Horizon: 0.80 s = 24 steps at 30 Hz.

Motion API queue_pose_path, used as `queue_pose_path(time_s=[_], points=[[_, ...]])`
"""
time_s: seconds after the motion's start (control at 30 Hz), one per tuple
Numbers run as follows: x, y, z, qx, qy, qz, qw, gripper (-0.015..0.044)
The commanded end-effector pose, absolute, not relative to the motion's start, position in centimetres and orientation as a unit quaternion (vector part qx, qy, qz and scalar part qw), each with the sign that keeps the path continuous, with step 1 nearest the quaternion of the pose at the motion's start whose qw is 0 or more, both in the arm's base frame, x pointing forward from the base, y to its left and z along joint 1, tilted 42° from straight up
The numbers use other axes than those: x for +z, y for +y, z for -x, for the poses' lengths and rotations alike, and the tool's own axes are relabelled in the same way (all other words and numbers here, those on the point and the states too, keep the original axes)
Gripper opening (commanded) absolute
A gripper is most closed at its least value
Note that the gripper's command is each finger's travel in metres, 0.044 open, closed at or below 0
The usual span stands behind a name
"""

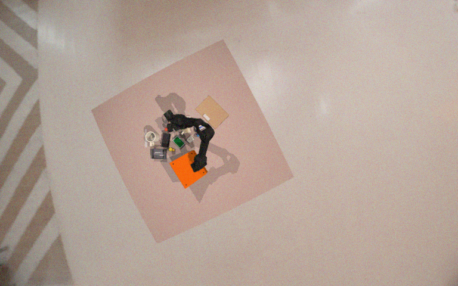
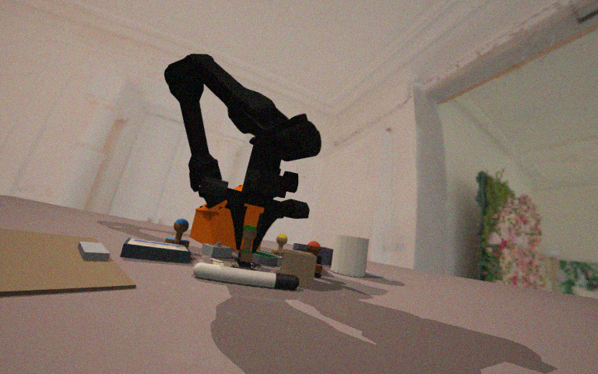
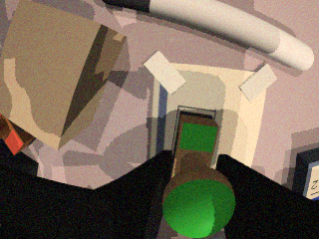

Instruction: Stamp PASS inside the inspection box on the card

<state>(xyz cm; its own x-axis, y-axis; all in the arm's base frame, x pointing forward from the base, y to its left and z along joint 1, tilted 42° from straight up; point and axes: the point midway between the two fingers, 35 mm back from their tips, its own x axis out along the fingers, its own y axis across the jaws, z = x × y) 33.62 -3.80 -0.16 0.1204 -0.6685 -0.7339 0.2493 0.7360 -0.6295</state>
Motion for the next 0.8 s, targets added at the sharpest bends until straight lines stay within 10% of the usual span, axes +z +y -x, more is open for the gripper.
queue_pose_path(time_s=[0.0,0.77], points=[[-0.5,-4.16,-33.41,-0.316,0.586,0.184,0.724,0.0],[-0.73,-4.38,-33.43,-0.316,0.585,0.184,0.724,0.0]])
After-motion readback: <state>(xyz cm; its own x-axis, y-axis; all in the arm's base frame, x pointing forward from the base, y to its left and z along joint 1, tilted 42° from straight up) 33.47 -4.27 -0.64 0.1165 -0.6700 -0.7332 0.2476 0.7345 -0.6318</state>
